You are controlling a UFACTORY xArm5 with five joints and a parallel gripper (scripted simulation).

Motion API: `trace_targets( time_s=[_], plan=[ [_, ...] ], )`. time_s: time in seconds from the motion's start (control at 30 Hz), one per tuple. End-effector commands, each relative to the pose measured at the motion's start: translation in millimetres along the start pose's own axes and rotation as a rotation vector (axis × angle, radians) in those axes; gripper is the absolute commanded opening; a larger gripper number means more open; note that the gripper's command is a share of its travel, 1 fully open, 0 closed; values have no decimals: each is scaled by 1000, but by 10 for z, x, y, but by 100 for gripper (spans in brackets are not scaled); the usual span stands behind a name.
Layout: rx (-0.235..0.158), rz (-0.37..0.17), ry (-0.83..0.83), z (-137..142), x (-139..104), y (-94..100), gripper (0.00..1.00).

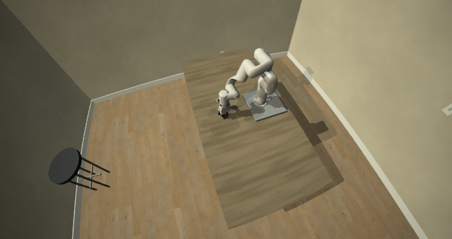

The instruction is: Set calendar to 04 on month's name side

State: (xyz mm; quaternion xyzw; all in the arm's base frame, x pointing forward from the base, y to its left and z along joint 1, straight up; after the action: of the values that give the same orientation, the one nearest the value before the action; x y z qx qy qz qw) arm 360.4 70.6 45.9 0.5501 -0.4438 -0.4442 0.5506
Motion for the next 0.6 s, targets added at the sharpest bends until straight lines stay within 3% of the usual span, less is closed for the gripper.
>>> trace_targets(
  time_s=[0.0, 0.4, 0.57],
  plan=[
    [3, 0, 0, -11, 0, 9, 29],
    [3, 0, 0, -11, 0, 14, 29],
    [3, 0, 0, -11, 1, 161, 29]
  ],
)
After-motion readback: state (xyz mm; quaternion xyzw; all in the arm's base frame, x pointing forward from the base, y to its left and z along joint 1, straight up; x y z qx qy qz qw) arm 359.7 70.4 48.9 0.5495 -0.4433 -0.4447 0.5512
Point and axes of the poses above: the point where the finger pads meet when closed, its own y axis back along the fingers, its own z axis across the jaws, x = y × z, the point moved 3 cm from there along y, back along the fingers, and after that the axes turned 11 degrees about -y, right-handed, at the moved point
